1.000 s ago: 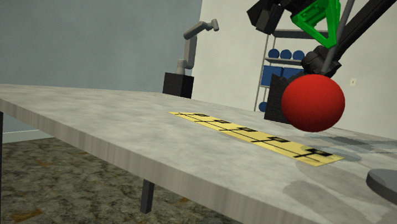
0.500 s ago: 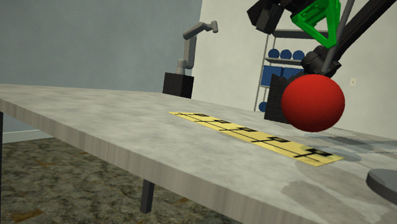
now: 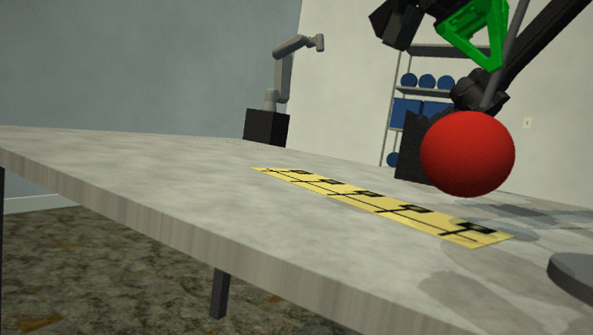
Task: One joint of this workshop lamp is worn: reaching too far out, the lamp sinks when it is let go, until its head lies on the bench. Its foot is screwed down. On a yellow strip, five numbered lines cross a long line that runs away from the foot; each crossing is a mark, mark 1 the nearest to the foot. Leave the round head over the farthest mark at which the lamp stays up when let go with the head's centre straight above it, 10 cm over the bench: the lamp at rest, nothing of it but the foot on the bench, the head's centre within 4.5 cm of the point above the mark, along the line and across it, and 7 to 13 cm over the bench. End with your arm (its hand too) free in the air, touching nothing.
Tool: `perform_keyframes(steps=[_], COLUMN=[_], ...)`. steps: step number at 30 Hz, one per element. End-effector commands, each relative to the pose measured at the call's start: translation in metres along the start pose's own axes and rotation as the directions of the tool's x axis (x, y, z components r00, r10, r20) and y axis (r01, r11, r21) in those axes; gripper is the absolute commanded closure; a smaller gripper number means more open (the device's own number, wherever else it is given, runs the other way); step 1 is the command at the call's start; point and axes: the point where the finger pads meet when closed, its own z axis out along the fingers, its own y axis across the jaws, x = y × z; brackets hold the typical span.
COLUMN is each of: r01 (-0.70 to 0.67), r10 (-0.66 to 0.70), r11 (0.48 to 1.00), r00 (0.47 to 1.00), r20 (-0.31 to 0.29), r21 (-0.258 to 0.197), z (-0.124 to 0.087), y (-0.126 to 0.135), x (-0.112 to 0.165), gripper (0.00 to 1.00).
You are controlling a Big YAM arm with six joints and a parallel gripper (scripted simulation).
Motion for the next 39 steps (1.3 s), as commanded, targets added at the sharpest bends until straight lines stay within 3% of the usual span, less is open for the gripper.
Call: perform_keyframes(steps=[1,15,16,30,39], r01=[0.007,0.007,0.007,0.006,-0.008], r10=[-0.010,-0.010,-0.009,-0.006,0.008], r11=[0.996,0.996,0.996,1.000,1.000], r00=[1.000,1.000,1.000,1.000,1.000], r20=[-0.028,-0.028,-0.026,0.004,-0.002], r21=[-0.093,-0.093,-0.087,-0.006,-0.014], z=[-0.059,-0.061,-0.058,-0.007,-0.013], y=[0.017,0.017,0.016,0.001,0.000], x=[0.040,0.045,0.043,0.007,0.007], gripper=[1.00,1.00,0.00,0.00,0.00])
